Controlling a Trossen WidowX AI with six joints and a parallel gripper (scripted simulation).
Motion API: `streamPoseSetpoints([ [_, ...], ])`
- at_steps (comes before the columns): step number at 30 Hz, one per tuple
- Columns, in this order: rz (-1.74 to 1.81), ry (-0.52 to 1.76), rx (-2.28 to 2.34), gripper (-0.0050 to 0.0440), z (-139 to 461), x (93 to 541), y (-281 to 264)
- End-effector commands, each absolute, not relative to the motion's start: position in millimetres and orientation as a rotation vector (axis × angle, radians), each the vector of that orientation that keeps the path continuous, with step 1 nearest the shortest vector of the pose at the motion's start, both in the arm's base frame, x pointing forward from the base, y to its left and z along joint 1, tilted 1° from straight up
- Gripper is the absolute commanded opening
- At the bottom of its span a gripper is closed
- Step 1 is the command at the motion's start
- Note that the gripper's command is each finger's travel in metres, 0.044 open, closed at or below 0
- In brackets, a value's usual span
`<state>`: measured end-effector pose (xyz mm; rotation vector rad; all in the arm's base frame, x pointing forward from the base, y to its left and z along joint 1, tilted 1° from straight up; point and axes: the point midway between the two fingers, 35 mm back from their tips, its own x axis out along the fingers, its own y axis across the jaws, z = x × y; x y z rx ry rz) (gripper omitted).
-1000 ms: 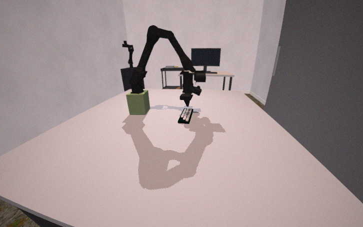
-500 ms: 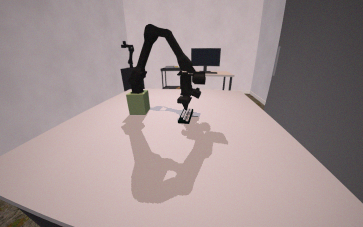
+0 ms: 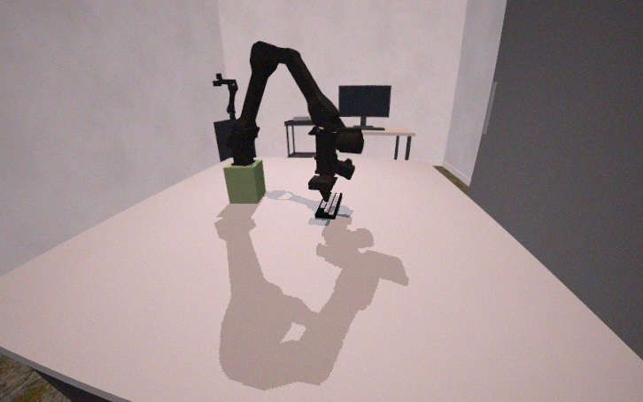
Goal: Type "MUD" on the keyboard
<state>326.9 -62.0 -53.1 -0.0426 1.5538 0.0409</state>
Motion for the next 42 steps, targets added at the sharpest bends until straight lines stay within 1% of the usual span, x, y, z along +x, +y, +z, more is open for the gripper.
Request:
streamPoseSetpoints([
  [1,0.052,1.560,-0.049,0.0000,-55,327,-61],
  [6,0.052,1.560,-0.049,0.0000,-55,326,-60],
  [11,0.052,1.560,-0.049,0.0000,-55,298,-39],
  [23,0.052,1.560,-0.049,0.0000,-55,297,-37],
  [25,0.054,1.561,-0.049,0.0000,-55,297,-27],
  [29,0.062,1.566,-0.049,0.0000,-56,293,16],
  [31,0.054,1.562,-0.049,0.0000,-55,293,28],
  [42,0.053,1.560,-0.048,0.0000,-55,293,31],
])
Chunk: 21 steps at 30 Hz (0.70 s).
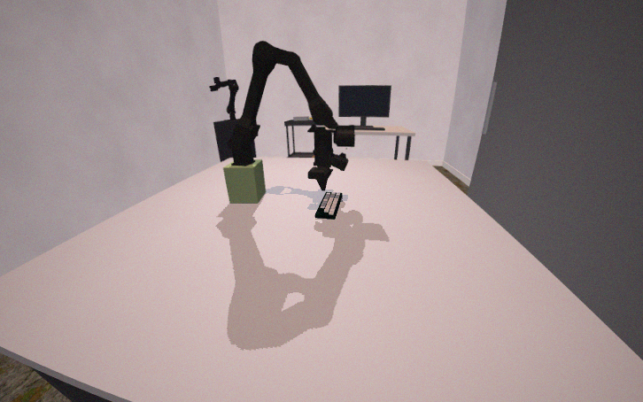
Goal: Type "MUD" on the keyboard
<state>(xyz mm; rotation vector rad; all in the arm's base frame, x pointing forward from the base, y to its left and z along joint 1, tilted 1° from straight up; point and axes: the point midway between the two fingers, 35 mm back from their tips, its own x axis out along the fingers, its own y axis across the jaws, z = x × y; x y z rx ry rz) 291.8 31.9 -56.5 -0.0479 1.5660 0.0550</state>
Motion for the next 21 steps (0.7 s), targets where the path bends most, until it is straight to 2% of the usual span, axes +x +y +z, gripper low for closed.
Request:
streamPoseSetpoints([
  [1,0.055,1.559,-0.048,0.0000,-55,296,28],
  [7,0.052,1.560,-0.049,0.0000,-50,323,-13],
  [21,0.052,1.560,-0.049,0.0000,-69,324,-14],
])
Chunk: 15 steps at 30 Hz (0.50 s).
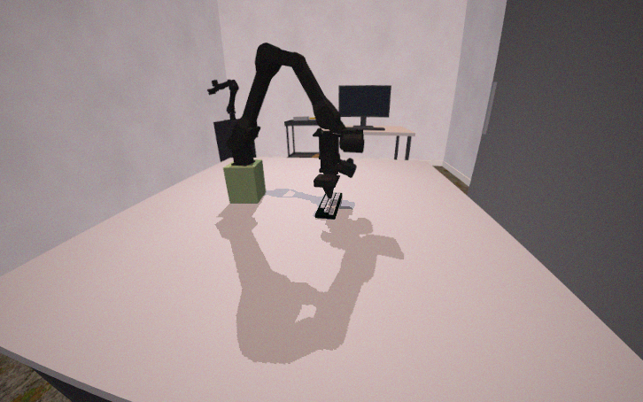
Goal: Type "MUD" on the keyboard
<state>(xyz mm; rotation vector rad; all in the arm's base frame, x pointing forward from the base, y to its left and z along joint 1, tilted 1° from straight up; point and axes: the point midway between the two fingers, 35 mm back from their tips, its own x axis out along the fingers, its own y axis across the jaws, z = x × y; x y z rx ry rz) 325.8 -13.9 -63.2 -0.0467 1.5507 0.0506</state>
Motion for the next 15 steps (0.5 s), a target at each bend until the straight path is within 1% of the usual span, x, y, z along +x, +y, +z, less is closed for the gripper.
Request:
streamPoseSetpoints([
  [1,0.052,1.560,-0.049,0.0000,-70,324,-14],
  [15,0.052,1.560,-0.049,0.0000,-83,324,-14],
])
